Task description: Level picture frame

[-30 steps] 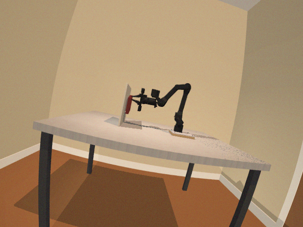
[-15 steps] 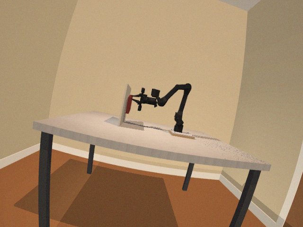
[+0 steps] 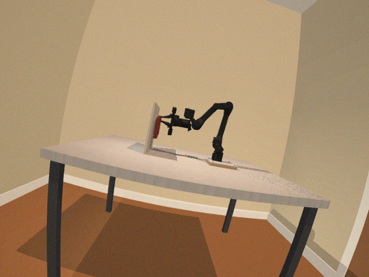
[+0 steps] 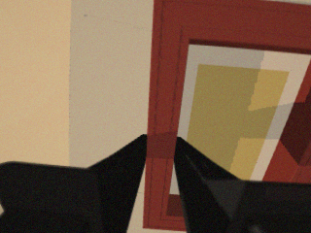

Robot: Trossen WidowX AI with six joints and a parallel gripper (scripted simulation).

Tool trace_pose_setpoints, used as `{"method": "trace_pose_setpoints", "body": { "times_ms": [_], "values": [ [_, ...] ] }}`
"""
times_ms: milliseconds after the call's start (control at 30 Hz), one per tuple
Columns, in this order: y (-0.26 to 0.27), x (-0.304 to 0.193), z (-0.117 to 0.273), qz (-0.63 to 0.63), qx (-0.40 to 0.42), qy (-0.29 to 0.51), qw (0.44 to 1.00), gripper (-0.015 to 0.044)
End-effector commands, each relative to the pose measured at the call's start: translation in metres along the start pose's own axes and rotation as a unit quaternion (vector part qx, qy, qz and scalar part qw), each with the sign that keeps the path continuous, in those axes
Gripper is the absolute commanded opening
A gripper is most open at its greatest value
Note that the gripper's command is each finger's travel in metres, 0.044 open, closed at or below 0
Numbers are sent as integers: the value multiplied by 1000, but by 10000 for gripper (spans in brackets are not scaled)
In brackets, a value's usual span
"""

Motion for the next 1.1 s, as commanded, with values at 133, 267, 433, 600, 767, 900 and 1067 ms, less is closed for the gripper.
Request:
{"method": "trace_pose_setpoints", "body": {
  "times_ms": [133,267,433,600,767,900,1067],
  "values": [
    [1,1,0,0,4,-2,1000,0],
    [2,1,0,0,4,-2,1000,0],
    [3,2,0,0,4,-2,1000,0],
    [2,2,0,0,4,-2,1000,0],
    [2,3,0,0,4,-2,1000,0],
    [2,3,0,0,4,-2,1000,0],
    [3,5,0,0,3,-2,1000,0]
  ]
}}
Point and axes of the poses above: the point midway between the two fingers, 35 mm back from their tips, its own z axis back along the fingers, its own y axis across the jaws, x = y × z, the point moved 9 cm from there along z, back along the fingers, and after that the axes turned 12 degrees about -z, right-handed, at the moved point
